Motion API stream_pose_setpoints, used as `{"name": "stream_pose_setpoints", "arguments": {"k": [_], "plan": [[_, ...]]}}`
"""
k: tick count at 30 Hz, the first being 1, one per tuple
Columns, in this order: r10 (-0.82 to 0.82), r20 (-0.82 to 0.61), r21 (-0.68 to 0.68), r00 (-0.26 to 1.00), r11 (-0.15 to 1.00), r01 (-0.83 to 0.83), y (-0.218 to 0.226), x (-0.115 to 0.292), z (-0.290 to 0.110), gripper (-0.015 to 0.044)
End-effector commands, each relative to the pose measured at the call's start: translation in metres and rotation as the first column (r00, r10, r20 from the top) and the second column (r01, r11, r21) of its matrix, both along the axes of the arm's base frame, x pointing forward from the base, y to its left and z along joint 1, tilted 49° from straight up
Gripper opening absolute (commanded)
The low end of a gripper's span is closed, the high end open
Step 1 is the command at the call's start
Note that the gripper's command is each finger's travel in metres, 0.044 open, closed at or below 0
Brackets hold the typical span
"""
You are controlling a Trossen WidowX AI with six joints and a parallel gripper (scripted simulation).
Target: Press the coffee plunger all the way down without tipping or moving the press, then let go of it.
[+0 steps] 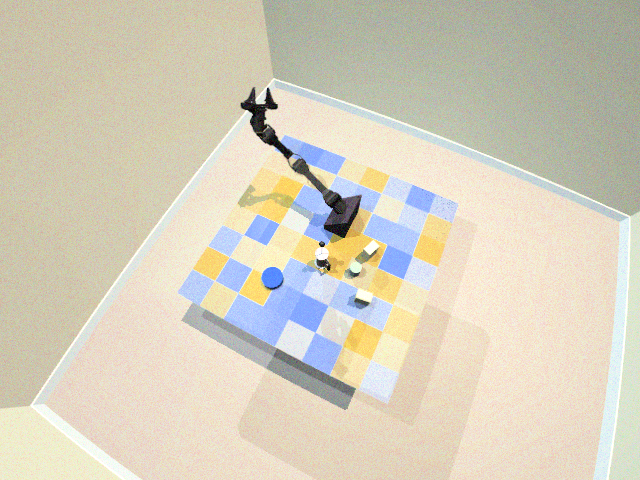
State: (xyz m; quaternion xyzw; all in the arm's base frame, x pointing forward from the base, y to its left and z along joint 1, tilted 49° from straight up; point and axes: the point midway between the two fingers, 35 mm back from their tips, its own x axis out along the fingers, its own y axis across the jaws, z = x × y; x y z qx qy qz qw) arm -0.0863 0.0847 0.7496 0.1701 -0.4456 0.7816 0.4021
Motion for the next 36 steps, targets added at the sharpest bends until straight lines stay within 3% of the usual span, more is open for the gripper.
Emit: {"name": "stream_pose_setpoints", "arguments": {"k": [1,11,15,21,29,36], "plan": [[-0.001,-0.008,-0.004,1.0,1.0,0.001,0.002,0.002,0.0,0.0426],[-0.056,-0.262,-0.148,0.963,0.989,0.017,0.074,0.057,-0.009,0.044],[-0.136,-0.4,-0.262,0.906,0.965,0.03,0.122,0.093,-0.028,0.044],[-0.268,-0.497,-0.367,0.825,0.927,0.079,0.167,0.132,-0.057,0.044],[-0.554,-0.586,-0.612,0.592,0.781,0.124,0.245,0.202,-0.143,0.044],[-0.801,-0.478,-0.819,0.36,0.555,0.147,0.287,0.25,-0.245,0.044]]}}
